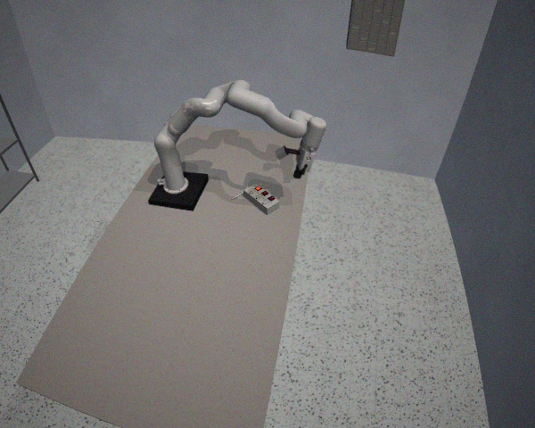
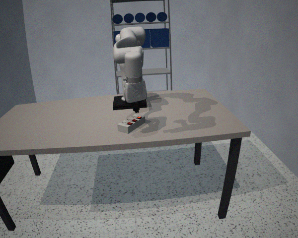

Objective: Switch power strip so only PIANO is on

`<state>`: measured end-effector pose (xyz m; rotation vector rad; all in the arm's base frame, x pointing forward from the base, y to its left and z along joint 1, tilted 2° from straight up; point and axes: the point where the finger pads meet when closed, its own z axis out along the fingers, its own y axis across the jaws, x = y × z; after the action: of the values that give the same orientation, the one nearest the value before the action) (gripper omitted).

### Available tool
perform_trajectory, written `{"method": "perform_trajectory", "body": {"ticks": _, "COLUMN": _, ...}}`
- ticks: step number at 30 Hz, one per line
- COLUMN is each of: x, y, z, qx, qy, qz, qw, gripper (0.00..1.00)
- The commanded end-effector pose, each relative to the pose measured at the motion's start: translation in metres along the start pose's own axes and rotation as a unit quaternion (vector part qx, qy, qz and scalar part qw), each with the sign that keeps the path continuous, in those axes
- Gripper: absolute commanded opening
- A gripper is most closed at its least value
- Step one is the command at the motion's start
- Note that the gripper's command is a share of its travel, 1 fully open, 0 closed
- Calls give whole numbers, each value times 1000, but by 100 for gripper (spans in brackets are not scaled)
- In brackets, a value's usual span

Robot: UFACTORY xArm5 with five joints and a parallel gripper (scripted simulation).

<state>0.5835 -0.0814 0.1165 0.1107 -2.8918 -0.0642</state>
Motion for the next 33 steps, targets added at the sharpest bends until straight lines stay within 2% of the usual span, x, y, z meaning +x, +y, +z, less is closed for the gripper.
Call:
{"method": "perform_trajectory", "body": {"ticks": 1, "x": 7, "y": 3, "z": 7, "qx": -1, "qy": 7, "qz": -20, "qw": 1000, "gripper": 0}}
{"method": "perform_trajectory", "body": {"ticks": 2, "x": 14, "y": 6, "z": 15, "qx": -3, "qy": 15, "qz": -38, "qw": 999, "gripper": 0}}
{"method": "perform_trajectory", "body": {"ticks": 12, "x": 14, "y": 6, "z": 15, "qx": -3, "qy": 15, "qz": -38, "qw": 999, "gripper": 0}}
{"method": "perform_trajectory", "body": {"ticks": 14, "x": 27, "y": 11, "z": 28, "qx": -7, "qy": 29, "qz": -70, "qw": 997, "gripper": 0}}
{"method": "perform_trajectory", "body": {"ticks": 23, "x": 27, "y": 11, "z": 28, "qx": -7, "qy": 29, "qz": -70, "qw": 997, "gripper": 0}}
{"method": "perform_trajectory", "body": {"ticks": 25, "x": 39, "y": 16, "z": 39, "qx": -11, "qy": 40, "qz": -96, "qw": 995, "gripper": 0}}
{"method": "perform_trajectory", "body": {"ticks": 33, "x": 39, "y": 16, "z": 39, "qx": -11, "qy": 40, "qz": -96, "qw": 995, "gripper": 0}}
